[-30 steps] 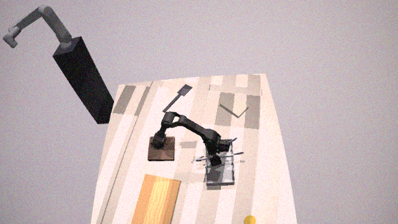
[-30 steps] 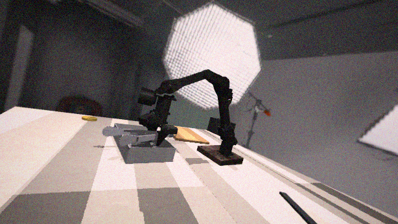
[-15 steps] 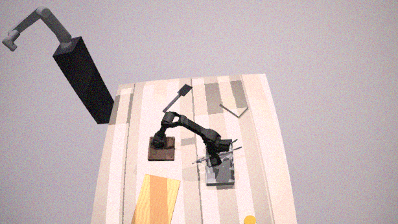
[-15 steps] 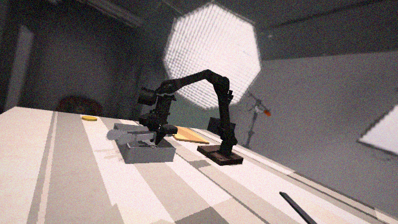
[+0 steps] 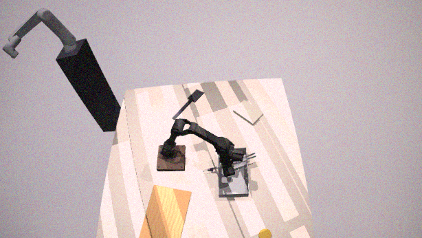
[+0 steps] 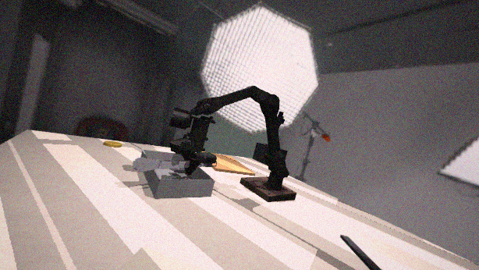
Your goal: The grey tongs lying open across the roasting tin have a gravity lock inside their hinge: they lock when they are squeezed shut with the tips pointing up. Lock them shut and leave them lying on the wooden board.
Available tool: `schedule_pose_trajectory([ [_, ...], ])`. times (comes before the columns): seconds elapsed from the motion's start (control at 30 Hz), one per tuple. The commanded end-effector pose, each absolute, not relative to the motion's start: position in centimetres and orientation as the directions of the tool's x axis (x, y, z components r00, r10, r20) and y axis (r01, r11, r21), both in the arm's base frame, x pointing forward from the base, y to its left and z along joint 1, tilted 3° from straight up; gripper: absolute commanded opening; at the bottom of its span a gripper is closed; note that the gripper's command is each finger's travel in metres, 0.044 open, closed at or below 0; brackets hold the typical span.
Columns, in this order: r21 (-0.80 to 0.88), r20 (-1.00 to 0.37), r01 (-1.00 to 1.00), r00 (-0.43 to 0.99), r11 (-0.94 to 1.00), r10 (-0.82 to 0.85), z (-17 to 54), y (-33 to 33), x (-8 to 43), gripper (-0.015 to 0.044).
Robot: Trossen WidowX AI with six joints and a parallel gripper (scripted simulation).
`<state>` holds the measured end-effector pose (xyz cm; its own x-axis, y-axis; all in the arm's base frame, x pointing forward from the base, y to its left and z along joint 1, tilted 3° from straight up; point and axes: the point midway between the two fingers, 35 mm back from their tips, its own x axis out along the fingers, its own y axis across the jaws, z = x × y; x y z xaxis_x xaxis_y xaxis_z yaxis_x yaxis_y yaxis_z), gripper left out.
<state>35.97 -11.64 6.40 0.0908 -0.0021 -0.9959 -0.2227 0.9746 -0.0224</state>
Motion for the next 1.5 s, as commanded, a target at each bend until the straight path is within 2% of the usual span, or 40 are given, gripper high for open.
schedule_pose_trajectory([
  [0.0, -0.018, -0.996, -0.223, 0.093, 0.975, 0.003, 6.4, -11.5, 36.0, 0.0028],
  [0.07, -0.018, -0.996, -0.223, 0.093, 0.975, 0.003, 6.4, -11.5, 36.0, 0.0015],
  [0.27, -0.018, -0.996, -0.223, 0.093, 0.975, 0.003, 6.4, -11.5, 36.0, -0.0143],
  [0.3, -0.018, -0.996, -0.223, 0.093, 0.975, 0.003, 6.4, -11.5, 36.0, -0.0150],
  [0.5, -0.018, -0.996, -0.222, 0.093, 0.975, 0.002, 7.7, -11.6, 36.2, -0.0150],
  [0.83, -0.021, -0.996, -0.216, 0.090, 0.976, -0.002, 19.0, -11.6, 34.9, -0.0150],
  [1.2, -0.021, -0.996, -0.216, 0.090, 0.976, -0.002, 19.2, -11.6, 34.9, -0.0150],
  [1.47, -0.009, -0.996, -0.068, 0.084, 0.998, -0.003, 18.9, -14.7, 34.1, -0.0150],
])
